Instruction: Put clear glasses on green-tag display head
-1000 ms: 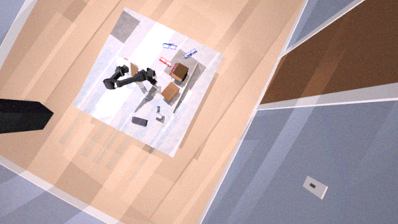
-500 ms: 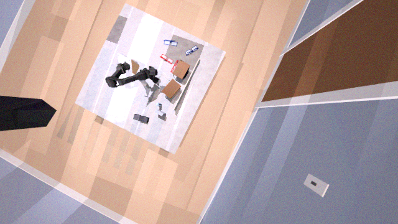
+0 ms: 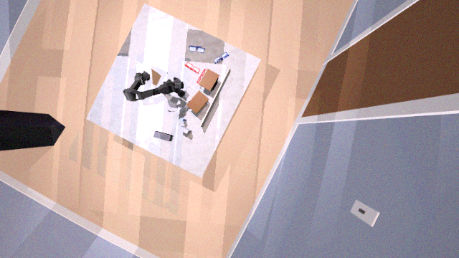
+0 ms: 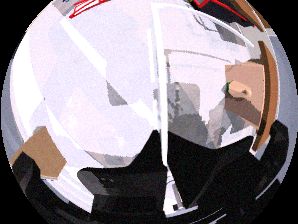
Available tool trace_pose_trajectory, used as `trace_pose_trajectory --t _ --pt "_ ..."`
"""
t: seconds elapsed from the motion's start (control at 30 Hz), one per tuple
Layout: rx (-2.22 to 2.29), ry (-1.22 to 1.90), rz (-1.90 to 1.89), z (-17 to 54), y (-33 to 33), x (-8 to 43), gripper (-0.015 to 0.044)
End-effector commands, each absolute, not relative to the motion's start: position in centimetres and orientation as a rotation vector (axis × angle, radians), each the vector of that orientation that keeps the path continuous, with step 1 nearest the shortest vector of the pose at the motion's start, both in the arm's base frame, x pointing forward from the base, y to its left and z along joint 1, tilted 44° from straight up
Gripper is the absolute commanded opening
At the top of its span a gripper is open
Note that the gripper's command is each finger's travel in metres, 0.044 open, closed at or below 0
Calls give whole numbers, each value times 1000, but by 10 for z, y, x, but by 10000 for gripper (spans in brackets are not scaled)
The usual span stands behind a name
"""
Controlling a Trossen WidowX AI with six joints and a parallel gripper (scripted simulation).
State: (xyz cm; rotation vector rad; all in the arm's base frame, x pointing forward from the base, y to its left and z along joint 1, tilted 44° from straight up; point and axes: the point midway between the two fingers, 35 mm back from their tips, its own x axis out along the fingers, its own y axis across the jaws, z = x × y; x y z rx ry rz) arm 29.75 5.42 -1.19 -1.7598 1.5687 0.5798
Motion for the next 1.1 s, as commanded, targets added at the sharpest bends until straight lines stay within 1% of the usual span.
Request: trace_pose_trajectory --t 0.0,1.07 --pt "-1764 1562 576 -9 56 305 0" --pt "-1765 1560 574 0 57 348 0"
